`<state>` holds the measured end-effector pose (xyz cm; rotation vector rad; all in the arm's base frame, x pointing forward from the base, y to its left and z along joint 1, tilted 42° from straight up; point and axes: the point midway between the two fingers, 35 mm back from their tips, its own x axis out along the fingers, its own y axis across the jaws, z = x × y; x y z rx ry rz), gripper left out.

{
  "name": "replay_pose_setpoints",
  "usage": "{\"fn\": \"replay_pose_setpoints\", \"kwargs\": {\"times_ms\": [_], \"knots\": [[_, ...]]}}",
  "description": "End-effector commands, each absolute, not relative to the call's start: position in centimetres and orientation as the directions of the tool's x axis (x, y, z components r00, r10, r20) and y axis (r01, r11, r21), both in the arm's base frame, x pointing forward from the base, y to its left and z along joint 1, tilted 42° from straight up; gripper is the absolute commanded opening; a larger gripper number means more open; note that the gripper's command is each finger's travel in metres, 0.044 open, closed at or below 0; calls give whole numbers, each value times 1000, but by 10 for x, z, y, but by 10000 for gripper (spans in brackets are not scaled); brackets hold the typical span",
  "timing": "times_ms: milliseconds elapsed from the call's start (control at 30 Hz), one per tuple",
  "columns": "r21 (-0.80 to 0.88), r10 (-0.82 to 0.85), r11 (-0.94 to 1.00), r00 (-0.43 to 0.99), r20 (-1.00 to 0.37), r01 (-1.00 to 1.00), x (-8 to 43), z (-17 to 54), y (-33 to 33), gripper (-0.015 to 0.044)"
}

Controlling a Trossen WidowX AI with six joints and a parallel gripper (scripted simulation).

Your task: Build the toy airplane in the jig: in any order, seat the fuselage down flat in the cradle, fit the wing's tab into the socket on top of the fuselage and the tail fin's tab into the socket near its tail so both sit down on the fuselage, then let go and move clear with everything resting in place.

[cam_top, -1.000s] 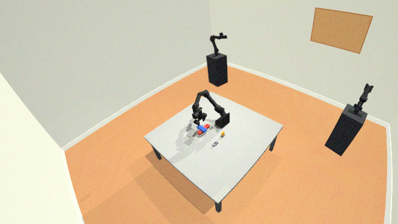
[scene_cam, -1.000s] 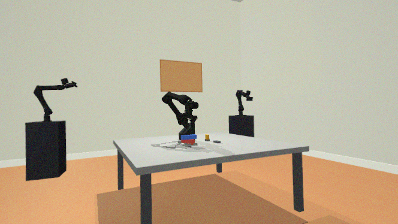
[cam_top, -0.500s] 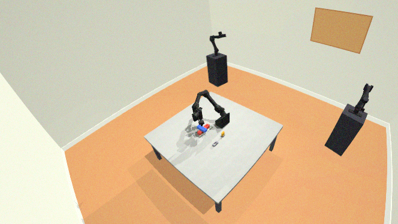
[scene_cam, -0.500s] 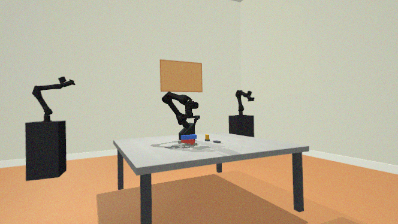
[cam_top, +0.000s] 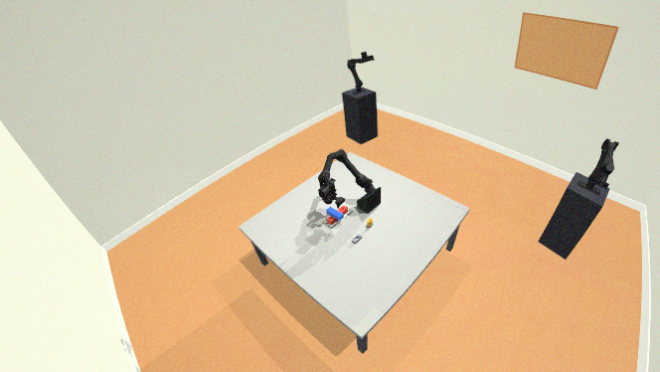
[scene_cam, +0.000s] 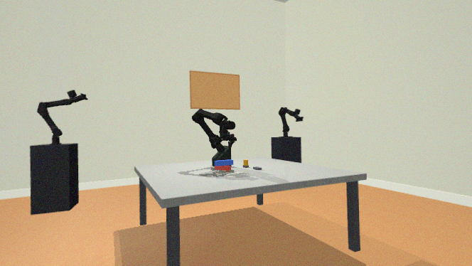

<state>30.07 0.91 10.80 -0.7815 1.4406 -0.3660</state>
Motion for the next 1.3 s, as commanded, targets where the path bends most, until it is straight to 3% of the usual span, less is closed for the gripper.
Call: {"fn": "replay_pose_setpoints", "kwargs": {"times_ms": [0,133,300,633,733,1267], "knots": [[-663,-656,696,130,-743,-277,301,107,10,440],[-661,-654,697,131,-745,-278,300,105,12,440],[-628,-619,721,135,-774,-293,278,57,74,440],[-640,-635,712,123,-763,-289,168,-39,158,440],[-653,-648,703,125,-752,-282,150,-50,161,440],[-654,-649,702,126,-751,-281,158,-96,121,440]]}}
